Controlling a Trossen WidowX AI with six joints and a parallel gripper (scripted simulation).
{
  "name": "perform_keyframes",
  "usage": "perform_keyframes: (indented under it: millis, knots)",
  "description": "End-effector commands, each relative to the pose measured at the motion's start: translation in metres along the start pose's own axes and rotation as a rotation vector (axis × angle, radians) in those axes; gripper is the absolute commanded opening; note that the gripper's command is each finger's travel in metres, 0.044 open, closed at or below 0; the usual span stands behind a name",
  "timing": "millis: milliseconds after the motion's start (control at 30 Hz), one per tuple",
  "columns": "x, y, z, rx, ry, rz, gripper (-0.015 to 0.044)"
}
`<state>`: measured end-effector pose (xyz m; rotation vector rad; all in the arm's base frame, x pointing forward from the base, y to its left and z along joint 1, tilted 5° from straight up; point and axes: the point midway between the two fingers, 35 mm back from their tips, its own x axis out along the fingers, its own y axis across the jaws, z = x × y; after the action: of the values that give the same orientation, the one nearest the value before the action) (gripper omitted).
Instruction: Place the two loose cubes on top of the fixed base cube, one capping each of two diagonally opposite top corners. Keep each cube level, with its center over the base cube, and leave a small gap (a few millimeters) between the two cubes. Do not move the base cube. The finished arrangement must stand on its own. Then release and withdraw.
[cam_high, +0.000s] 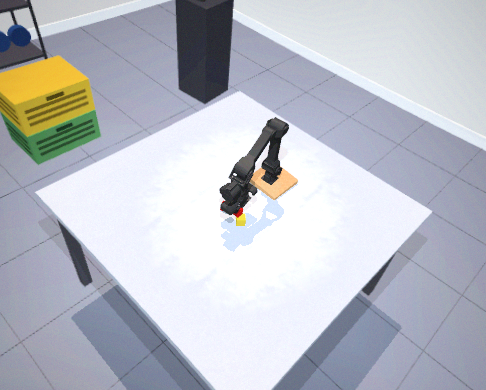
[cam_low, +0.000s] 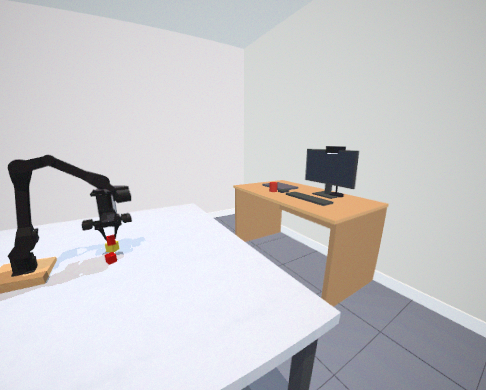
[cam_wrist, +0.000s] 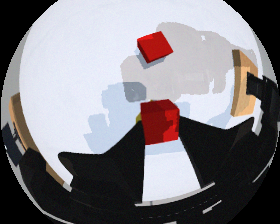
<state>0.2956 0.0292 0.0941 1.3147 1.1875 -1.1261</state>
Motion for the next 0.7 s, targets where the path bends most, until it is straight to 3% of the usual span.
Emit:
perform_keyframes:
  millis: [0,267,400,667]
  knots:
    - [0.0008,-0.0003,0.0006,0.000,-0.004,-0.001,0.0105]
    - [0.0008,-0.0003,0.0006,0.000,-0.004,-0.001,0.0105]
    - [0.0008,-0.0003,0.0006,0.000,-0.004,-0.001,0.0205]
    - [-0.0073,-0.0002,0.0001,0.000,0.000,-0.001,0.0205]
